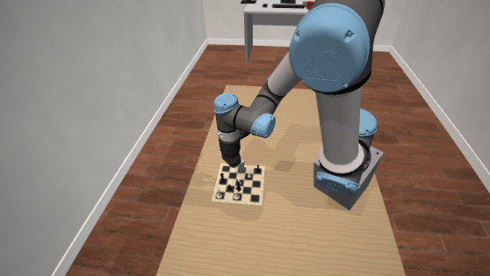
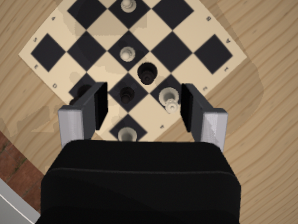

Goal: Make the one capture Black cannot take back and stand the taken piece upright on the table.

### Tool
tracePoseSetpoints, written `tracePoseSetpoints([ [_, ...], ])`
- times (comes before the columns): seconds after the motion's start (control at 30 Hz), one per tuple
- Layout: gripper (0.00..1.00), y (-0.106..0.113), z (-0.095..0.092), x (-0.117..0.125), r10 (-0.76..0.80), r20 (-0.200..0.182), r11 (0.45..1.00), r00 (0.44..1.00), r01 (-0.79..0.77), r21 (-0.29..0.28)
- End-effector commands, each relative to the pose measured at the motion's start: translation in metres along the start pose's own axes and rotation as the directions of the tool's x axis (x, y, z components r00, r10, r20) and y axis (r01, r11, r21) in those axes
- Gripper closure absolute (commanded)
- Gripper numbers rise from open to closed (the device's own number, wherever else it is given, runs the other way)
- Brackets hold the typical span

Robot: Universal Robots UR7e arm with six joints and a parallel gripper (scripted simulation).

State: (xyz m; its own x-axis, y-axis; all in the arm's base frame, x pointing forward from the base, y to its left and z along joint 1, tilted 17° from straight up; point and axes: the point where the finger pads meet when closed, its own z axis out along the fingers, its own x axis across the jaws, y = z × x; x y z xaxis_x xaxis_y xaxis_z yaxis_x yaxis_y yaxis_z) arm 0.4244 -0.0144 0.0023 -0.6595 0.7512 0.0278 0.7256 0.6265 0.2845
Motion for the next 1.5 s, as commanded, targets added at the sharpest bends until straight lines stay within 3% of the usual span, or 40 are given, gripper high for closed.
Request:
tracePoseSetpoints([
  [0.0,0.0,-0.002,0.004,-0.001,-0.185,0.0,0.983,0.983,0.185,-0.005],
  [0.27,0.0,-0.002,0.011,-0.002,-0.431,0.001,0.902,0.902,0.431,-0.005],
  [0.43,0.0,-0.002,0.016,-0.003,-0.622,0.002,0.783,0.783,0.622,-0.005],
  [0.7,0.0,0.0,0.023,-0.001,-0.838,0.003,0.546,0.546,0.838,-0.004],
  [0.77,0.0,0.0,0.023,-0.001,-0.838,0.003,0.546,0.546,0.838,-0.004],
  [1.07,0.0,0.003,0.029,0.001,-0.941,0.004,0.339,0.339,0.941,-0.004],
  [1.23,0.0,0.004,0.03,0.002,-0.959,0.004,0.285,0.285,0.959,-0.003],
  [1.47,0.0,0.004,0.03,0.002,-0.963,0.004,0.269,0.269,0.963,-0.003],
])
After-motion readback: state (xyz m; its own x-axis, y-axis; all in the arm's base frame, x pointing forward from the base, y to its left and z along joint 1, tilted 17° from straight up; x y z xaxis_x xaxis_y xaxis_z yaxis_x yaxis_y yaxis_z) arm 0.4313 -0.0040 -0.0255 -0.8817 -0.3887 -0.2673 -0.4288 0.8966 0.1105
